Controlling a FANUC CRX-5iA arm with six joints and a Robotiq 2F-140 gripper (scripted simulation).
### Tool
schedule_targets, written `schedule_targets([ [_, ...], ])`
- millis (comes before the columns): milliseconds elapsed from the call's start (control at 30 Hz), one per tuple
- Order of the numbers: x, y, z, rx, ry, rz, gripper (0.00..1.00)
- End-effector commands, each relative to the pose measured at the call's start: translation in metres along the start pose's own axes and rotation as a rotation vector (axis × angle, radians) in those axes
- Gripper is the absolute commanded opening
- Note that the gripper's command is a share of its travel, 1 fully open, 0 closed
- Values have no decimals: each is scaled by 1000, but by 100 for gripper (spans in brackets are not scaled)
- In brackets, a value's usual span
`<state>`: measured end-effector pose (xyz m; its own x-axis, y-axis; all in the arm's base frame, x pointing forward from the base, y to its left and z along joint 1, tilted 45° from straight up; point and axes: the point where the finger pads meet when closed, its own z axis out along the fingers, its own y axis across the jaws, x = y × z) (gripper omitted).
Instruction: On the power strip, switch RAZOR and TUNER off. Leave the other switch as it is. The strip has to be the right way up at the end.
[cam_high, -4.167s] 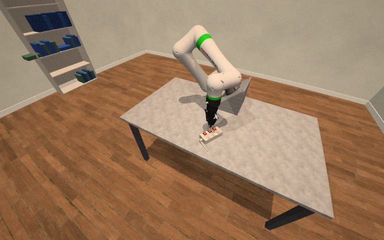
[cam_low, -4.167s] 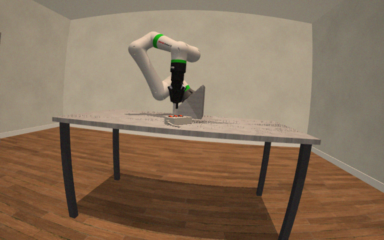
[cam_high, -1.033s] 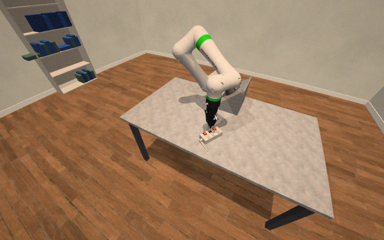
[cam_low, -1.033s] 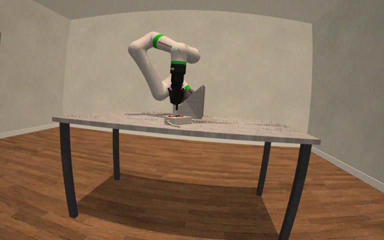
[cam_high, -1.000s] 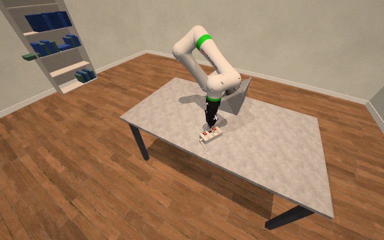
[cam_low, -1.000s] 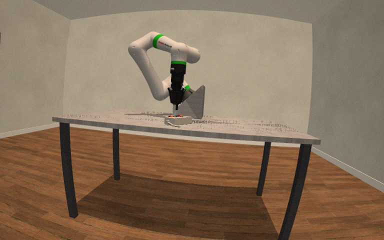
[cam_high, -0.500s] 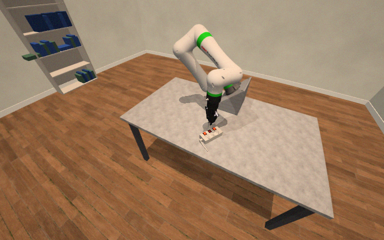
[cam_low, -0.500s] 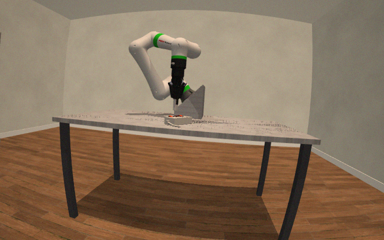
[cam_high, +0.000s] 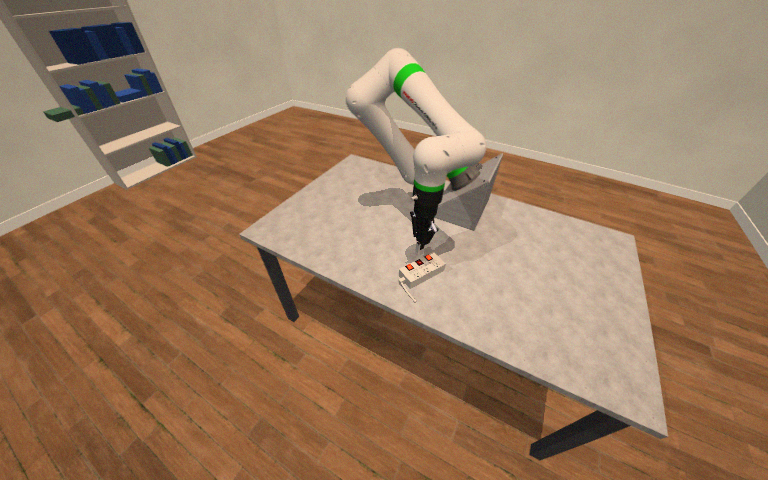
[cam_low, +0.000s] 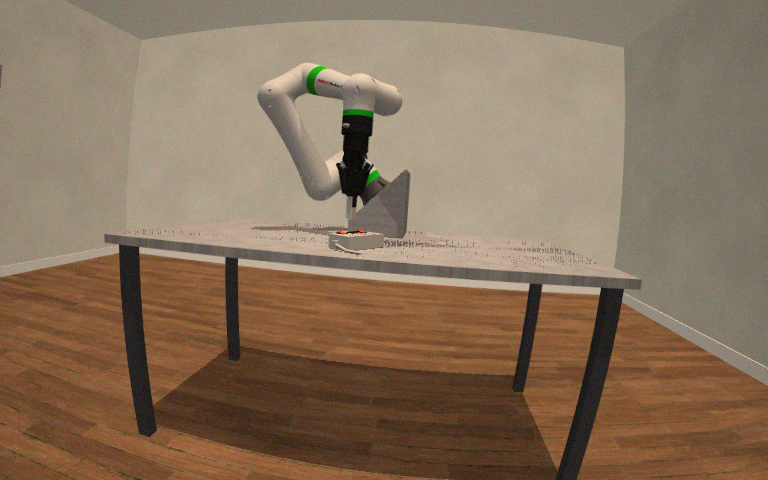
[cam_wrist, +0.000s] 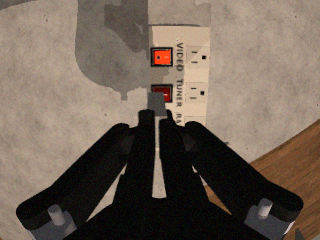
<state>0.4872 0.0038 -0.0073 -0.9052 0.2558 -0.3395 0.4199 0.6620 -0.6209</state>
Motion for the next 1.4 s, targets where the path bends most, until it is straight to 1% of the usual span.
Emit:
schedule_targets([
  [0, 0, 0, 0, 0, 0, 0, 0],
  [267, -4, 0, -1, 0, 0, 0, 0],
  [400, -36, 1, -11, -1, 0, 0, 0],
  [467, -45, 0, -14, 0, 0, 0, 0],
  [1367, -46, 0, -14, 0, 0, 0, 0],
])
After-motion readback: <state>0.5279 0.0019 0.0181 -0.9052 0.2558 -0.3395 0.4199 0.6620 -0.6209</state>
